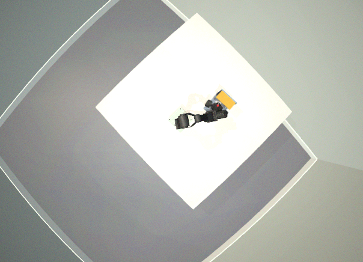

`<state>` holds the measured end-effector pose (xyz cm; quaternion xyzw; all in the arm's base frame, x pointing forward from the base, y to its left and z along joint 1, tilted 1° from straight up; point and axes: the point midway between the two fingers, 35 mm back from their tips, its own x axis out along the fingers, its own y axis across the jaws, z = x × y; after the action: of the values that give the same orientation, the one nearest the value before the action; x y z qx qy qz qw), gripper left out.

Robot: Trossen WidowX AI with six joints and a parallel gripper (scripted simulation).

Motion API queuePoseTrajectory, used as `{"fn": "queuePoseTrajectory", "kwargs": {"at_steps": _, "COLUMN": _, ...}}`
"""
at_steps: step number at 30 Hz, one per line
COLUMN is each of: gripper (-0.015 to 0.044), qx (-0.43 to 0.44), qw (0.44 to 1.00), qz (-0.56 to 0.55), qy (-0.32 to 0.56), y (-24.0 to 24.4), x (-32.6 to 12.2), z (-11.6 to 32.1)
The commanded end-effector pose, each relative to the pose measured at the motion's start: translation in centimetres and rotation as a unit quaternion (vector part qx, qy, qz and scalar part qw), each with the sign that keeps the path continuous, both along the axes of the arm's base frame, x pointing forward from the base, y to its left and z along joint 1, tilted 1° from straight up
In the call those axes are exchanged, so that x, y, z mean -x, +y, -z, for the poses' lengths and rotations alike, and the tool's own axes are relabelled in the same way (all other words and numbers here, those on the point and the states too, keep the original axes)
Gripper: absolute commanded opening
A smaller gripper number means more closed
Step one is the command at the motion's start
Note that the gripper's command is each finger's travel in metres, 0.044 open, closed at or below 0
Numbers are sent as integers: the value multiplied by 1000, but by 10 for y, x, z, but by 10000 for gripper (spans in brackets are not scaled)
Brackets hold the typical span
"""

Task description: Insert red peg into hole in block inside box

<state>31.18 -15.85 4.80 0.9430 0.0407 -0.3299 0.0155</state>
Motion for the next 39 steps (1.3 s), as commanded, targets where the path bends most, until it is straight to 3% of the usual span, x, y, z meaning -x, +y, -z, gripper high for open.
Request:
{"fn": "queuePoseTrajectory", "kwargs": {"at_steps": 1, "gripper": 0, "qx": 1, "qw": 1000, "qz": 2, "qy": -1, "y": -1, "x": -3, "z": -1}}
{"fn": "queuePoseTrajectory", "kwargs": {"at_steps": 39, "gripper": 0, "qx": 1, "qw": 1000, "qz": 2, "qy": -2, "y": 1, "x": -21, "z": -2}}
